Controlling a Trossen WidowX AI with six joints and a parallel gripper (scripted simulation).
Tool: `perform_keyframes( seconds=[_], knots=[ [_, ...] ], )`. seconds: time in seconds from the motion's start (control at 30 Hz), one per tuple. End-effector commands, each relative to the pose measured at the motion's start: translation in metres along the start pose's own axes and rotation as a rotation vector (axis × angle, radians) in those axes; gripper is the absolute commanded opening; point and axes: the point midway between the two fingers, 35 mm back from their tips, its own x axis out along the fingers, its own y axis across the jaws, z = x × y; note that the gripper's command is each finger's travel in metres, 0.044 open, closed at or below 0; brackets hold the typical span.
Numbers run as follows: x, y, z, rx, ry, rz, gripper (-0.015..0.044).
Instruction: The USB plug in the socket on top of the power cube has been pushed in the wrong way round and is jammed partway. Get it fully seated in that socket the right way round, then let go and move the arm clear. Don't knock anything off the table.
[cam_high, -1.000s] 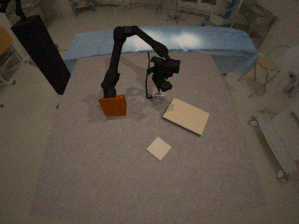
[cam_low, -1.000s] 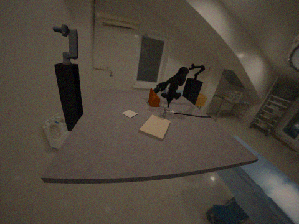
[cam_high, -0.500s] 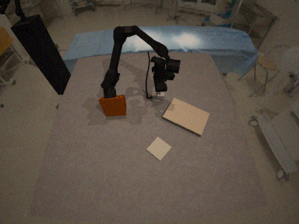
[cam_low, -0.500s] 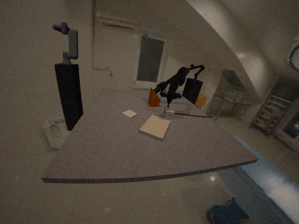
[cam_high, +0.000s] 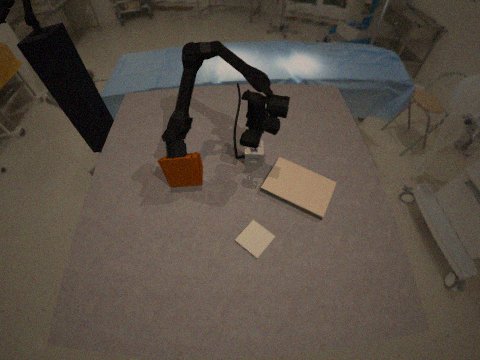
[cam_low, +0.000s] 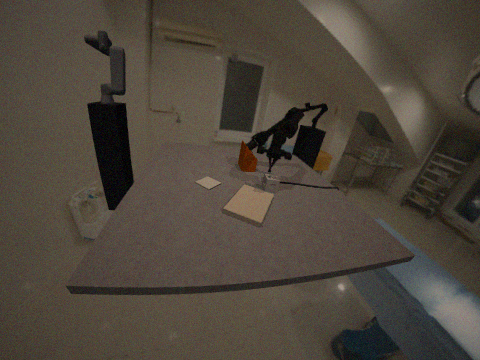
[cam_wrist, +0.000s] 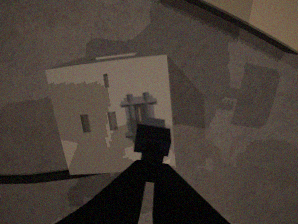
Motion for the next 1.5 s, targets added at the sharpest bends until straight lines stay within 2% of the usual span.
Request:
perform_keyframes(
  seconds=[0.0, 1.47],
  knots=[
    [0.0001, -0.0001, 0.0002, 0.106, -0.001, 0.0, 0.0],
    [0.0001, -0.0001, 0.0002, 1.258, -0.001, 0.0, 0.0]
  ],
)
